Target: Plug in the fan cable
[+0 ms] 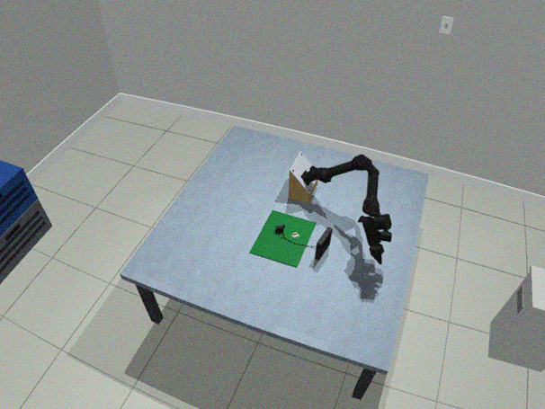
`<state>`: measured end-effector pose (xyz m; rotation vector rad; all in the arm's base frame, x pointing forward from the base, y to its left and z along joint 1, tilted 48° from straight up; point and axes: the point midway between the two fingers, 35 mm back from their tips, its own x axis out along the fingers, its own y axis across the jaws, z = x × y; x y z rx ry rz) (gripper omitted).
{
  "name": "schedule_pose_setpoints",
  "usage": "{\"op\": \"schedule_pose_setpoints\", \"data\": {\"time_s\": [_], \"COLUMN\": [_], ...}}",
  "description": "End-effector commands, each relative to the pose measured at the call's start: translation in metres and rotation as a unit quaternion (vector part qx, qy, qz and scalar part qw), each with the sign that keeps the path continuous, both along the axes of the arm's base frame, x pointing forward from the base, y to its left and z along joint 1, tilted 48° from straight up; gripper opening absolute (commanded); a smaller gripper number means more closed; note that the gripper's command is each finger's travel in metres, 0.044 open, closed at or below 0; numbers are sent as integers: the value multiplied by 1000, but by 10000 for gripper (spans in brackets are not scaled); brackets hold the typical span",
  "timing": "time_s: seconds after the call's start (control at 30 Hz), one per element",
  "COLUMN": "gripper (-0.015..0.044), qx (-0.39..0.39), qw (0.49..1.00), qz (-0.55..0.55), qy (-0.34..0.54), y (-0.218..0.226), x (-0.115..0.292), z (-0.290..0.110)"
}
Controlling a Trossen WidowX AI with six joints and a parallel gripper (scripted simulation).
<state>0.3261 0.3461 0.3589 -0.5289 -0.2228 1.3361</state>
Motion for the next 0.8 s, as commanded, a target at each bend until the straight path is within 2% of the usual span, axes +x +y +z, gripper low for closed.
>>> {"op": "schedule_pose_setpoints", "data": {"time_s": [0.0,0.2,0.4,0.57,0.77], "gripper": [440,440,440,440,440], "qx": [-56,-140,-232,-300,-380], "qw": [997,982,958,942,922], "qz": [-56,-120,-150,-130,-62], "qy": [-22,-35,-81,-72,-33], "y": [-42,-117,-180,-221,-283], "x": [44,91,118,115,82], "z": [-38,-96,-142,-191,-266]}}
